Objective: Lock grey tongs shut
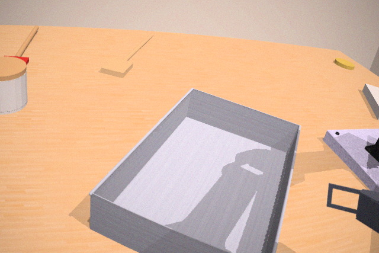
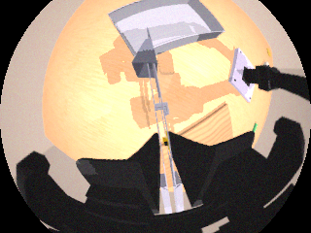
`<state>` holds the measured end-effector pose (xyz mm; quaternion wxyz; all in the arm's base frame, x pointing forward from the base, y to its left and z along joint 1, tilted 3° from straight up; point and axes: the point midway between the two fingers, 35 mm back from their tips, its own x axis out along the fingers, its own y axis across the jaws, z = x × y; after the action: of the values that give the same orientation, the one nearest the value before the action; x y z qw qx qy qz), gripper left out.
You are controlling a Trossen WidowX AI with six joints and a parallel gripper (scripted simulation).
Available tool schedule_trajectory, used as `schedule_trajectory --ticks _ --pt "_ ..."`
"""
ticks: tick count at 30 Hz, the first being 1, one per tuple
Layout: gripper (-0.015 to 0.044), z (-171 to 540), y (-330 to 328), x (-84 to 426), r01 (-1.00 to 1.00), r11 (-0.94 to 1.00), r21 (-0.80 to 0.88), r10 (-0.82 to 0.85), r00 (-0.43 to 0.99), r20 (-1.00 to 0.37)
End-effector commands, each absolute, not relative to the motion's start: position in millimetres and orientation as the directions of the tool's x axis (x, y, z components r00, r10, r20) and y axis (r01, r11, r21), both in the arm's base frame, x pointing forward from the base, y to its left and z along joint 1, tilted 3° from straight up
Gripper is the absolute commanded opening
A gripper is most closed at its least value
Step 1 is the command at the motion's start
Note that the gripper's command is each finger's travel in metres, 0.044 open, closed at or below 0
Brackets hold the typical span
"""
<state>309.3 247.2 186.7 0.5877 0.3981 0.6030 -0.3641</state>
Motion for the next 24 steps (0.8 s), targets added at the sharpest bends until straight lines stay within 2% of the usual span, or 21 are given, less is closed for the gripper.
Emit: schedule_trajectory --ticks 1,13,24 --pt "-0.015 189 252 304 0.842 0.538 0.04 0.057 0.011 -0.998" --pt "-0.015 190 268 287 0.502 0.863 0.056 0.059 0.01 -0.998" --pt "-0.015 191 282 271 0.089 0.994 0.061 0.06 0.009 -0.998"
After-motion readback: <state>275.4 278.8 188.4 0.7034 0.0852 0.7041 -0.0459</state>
